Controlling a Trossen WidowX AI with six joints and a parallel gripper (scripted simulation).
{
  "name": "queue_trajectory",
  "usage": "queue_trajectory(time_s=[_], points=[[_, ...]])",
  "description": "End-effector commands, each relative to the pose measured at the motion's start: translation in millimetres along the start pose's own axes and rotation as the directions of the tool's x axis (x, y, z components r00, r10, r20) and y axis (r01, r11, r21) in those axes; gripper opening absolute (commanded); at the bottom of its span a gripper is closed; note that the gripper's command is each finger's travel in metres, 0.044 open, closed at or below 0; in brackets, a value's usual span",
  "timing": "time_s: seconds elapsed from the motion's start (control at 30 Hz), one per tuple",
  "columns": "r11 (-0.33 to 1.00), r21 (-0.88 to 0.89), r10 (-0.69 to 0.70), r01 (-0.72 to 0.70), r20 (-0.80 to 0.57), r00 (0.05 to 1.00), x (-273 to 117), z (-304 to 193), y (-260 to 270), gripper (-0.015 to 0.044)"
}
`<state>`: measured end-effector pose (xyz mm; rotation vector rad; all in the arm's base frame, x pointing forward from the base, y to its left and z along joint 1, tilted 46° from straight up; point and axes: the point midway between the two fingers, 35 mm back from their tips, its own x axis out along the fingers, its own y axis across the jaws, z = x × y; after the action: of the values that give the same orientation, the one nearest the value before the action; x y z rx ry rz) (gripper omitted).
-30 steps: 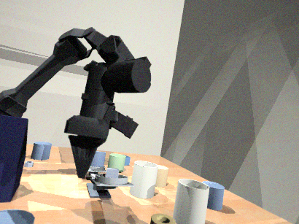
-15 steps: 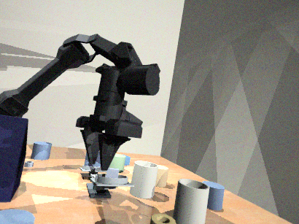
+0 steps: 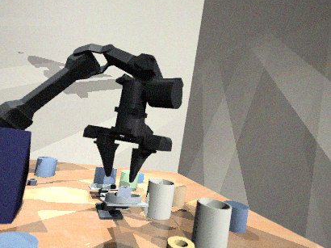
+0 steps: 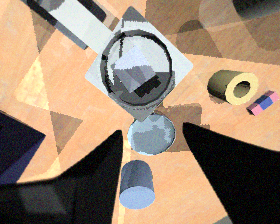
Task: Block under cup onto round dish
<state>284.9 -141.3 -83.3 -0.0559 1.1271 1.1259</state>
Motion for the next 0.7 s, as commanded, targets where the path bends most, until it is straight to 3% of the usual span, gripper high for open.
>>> queue_trajectory(time_s=[0.0,0.37,0.67], points=[[0.992,-0.125,-0.004,0.005,0.008,1.000,-4,12,1,0.0260],[0.877,-0.480,0.014,0.001,0.028,1.000,-6,44,8,0.0260],[0.866,-0.501,0.015,0.001,0.029,0.999,4,47,9,0.0260]])
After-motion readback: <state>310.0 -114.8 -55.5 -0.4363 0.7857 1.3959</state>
